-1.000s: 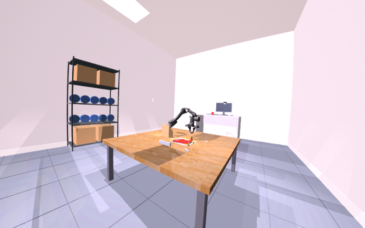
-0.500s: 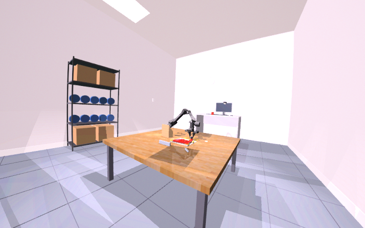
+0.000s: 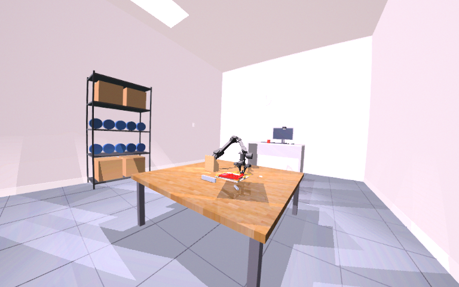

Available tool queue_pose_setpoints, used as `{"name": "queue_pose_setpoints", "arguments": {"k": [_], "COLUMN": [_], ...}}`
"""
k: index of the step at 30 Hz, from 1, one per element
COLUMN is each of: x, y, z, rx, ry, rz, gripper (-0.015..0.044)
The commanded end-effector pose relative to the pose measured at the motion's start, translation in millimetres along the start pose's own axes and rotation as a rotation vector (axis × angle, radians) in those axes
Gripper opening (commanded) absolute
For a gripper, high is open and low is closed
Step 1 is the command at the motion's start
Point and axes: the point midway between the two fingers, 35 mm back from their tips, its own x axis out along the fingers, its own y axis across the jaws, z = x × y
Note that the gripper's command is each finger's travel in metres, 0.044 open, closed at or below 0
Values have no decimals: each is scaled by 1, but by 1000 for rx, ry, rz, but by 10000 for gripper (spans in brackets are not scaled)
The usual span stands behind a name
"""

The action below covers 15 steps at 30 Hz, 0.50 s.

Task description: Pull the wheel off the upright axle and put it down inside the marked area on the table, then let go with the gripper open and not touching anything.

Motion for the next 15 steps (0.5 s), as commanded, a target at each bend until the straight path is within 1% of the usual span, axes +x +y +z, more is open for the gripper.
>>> {"name": "queue_pose_setpoints", "arguments": {"k": [1,3,8,12,13,15], "x": [-5,-15,-55,-60,-55,-63], "y": [0,1,1,0,1,-8], "z": [0,1,0,0,3,10], "rx": [-3,-3,-1,-1,2,2], "ry": [-1,-3,-5,-4,-10,-15], "rz": [0,0,3,3,12,11], "gripper": [300,300,300,300,326,379]}}
